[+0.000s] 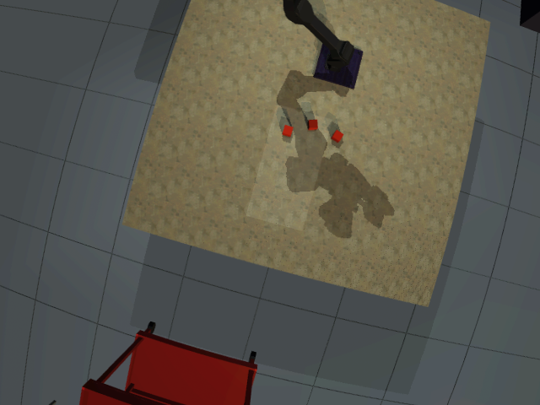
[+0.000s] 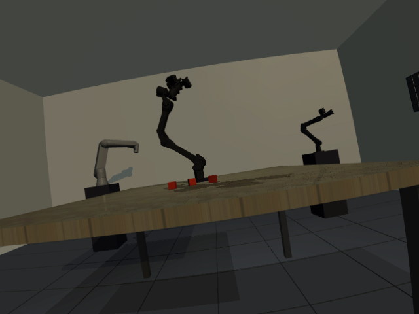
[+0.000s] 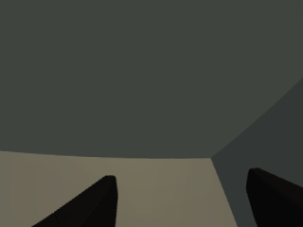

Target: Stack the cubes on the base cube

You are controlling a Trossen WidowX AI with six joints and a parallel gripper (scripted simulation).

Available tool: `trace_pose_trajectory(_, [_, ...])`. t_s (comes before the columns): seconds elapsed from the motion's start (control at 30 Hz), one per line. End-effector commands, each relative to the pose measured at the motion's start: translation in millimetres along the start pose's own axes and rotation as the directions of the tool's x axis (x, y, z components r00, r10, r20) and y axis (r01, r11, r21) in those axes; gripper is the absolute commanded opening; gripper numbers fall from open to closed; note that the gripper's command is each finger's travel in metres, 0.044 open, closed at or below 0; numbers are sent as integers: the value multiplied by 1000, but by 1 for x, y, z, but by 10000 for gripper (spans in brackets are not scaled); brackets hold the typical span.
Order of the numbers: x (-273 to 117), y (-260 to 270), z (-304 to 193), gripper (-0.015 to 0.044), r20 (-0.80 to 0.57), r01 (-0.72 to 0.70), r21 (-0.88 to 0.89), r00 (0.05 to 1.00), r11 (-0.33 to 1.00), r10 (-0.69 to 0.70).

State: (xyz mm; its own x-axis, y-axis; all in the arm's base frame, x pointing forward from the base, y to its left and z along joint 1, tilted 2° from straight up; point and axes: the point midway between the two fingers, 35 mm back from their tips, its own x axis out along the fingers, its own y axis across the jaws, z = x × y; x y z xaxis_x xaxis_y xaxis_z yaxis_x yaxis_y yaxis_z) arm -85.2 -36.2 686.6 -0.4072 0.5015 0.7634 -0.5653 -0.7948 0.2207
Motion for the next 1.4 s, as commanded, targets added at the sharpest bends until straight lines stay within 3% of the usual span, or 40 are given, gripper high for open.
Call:
trace_pose_trajectory(0.0, [15, -54, -12, 265, -6, 169, 18, 986, 985, -169])
trace_pose_trajectory(0.33, [16, -175, -25, 265, 3, 525, 45, 850, 850, -526])
trace_pose_trajectory(0.73, [-40, -306, -20, 265, 42, 842, 119, 525, 526, -850])
trace_pose_trajectory(1.07, [-125, -385, -7, 265, 63, 958, 228, 167, 177, -984])
trace_pose_trajectory(1.37, [-220, -424, 3, 265, 45, 925, 353, -169, -143, -985])
